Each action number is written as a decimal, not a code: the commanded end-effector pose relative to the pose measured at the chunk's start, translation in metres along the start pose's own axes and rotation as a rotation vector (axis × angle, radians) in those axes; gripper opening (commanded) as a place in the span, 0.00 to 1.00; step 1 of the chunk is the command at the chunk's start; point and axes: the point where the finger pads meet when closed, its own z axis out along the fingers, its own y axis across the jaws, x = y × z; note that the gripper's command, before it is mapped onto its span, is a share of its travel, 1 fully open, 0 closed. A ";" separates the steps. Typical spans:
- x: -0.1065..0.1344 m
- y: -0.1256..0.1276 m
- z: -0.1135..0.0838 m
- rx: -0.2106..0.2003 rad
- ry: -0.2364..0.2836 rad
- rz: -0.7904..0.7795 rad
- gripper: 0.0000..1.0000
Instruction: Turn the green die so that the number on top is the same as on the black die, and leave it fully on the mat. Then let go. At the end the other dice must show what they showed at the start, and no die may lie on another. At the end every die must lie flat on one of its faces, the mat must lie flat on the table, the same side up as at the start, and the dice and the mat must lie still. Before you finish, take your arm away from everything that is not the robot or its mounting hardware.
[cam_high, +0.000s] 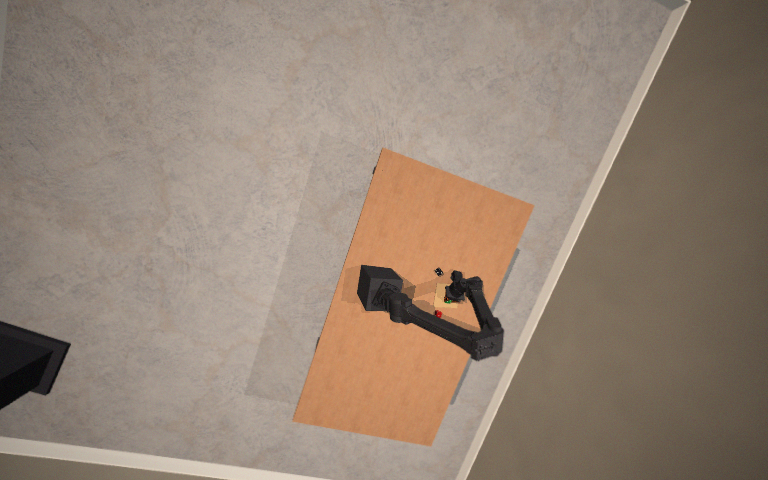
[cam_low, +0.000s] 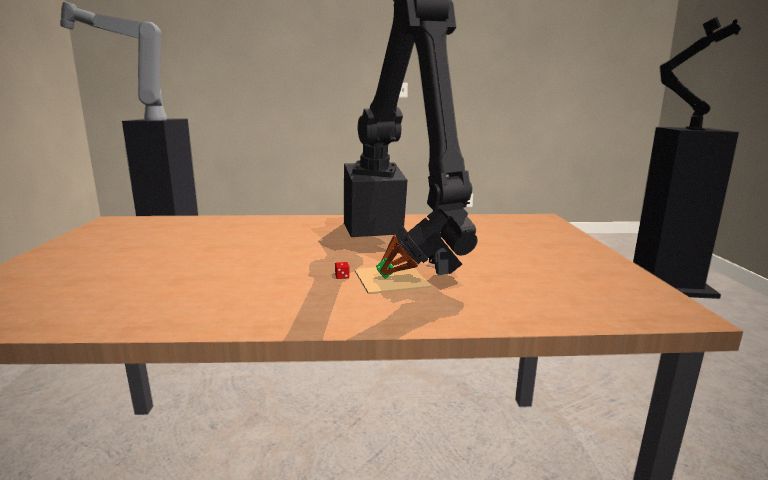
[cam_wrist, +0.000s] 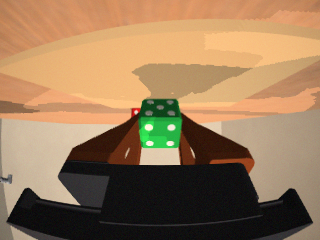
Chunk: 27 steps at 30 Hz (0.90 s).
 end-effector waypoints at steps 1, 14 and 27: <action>0.002 -0.009 0.000 0.006 -0.005 0.020 0.25; 0.002 -0.009 0.000 0.006 -0.005 0.020 0.25; 0.002 -0.009 0.000 0.006 -0.005 0.020 0.37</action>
